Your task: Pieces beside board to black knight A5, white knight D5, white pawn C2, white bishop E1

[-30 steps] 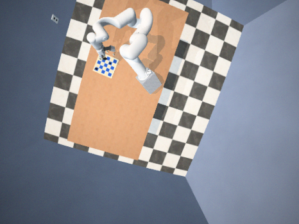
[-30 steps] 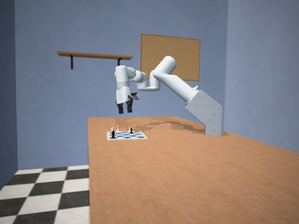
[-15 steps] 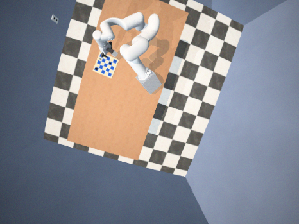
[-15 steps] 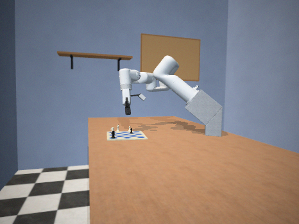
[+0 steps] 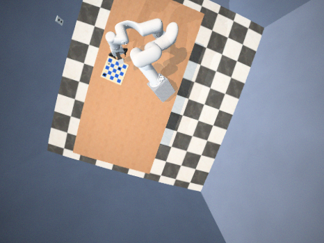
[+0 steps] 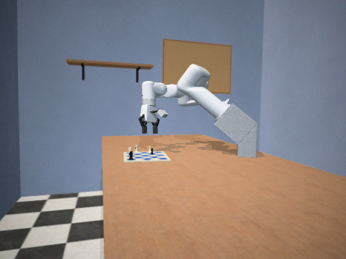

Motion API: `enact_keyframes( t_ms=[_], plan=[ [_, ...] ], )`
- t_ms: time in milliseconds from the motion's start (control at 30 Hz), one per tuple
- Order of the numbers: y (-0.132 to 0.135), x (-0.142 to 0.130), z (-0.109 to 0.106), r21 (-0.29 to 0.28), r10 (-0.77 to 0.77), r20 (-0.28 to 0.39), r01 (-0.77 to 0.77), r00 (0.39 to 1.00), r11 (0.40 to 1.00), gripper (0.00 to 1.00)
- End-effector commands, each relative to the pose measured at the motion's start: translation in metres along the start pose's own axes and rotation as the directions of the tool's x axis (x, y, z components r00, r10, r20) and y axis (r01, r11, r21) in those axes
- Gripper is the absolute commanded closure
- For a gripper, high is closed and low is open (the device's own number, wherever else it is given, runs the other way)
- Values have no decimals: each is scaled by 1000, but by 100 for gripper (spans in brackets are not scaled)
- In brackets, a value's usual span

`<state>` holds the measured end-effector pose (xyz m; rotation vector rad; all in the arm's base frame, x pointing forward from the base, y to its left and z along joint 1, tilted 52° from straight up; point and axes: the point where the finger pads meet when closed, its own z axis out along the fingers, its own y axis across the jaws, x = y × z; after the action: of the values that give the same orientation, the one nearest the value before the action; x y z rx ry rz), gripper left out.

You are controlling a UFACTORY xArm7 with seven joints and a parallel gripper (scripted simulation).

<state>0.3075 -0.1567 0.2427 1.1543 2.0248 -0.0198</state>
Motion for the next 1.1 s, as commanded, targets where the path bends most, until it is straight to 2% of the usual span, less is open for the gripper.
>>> enact_keyframes(
  t_ms=[0,100,167,200,233,433,667,733,767,900,1067],
  plan=[
    [-4,-1,0,-10,273,36,-273,961,962,0],
    [-4,-1,0,-21,399,44,-399,916,917,0],
    [-4,-1,0,-21,399,44,-399,916,917,0],
    [-4,-1,0,-34,515,50,-514,856,857,0],
    [-4,-1,0,-38,546,52,-545,836,838,66],
    [-4,-1,0,-64,736,62,-734,674,676,66],
    [-4,-1,0,-95,903,77,-898,423,429,66],
    [-4,-1,0,-95,903,77,-898,423,429,66],
    [-4,-1,0,-108,947,87,-942,309,317,66],
    [-4,-1,0,-121,980,110,-976,168,181,66],
    [-4,-1,0,-122,981,112,-978,159,172,66]
  ],
)
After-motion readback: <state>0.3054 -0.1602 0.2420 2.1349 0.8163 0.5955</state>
